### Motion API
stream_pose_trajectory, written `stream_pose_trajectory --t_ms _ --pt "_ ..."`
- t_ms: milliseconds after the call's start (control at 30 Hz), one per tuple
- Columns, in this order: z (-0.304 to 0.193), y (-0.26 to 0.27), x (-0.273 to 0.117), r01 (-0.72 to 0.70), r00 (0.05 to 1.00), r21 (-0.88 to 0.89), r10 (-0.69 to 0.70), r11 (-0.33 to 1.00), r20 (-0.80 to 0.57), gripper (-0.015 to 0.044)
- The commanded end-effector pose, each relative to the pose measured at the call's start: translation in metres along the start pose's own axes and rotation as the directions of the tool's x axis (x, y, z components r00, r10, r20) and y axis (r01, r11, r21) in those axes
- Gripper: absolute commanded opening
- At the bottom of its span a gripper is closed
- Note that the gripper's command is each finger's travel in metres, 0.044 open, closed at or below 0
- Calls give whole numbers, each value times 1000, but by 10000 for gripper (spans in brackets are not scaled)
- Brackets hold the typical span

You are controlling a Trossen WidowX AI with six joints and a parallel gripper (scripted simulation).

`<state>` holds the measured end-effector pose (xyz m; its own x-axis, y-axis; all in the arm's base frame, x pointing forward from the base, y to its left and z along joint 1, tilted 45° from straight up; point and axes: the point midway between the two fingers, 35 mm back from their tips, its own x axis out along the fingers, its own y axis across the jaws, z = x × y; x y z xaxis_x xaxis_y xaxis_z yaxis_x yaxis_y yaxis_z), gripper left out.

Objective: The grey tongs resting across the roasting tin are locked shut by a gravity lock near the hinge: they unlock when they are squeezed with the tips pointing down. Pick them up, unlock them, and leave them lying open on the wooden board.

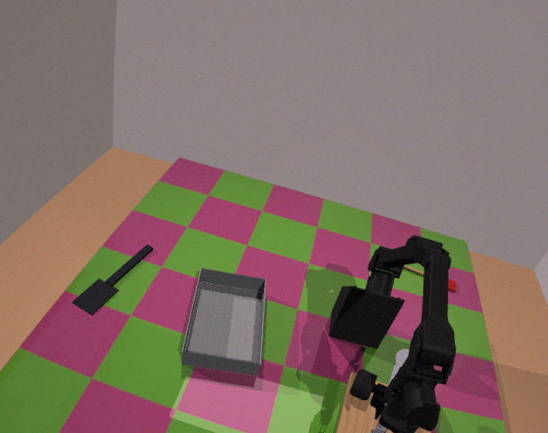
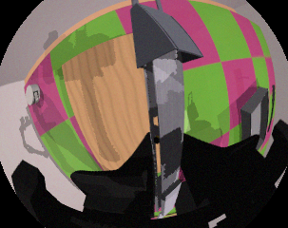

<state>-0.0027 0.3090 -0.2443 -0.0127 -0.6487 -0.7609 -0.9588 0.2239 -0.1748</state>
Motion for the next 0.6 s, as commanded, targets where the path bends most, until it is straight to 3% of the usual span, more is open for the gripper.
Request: stream_pose_trajectory --t_ms 0,167,567 --pt "-14 28 5 -3 1000 -68 1 998 -21 -150" --pt "-29 55 11 -3 999 -130 -3 992 -40 -150" --pt "-26 57 10 5 1000 -139 -3 990 17 -150"
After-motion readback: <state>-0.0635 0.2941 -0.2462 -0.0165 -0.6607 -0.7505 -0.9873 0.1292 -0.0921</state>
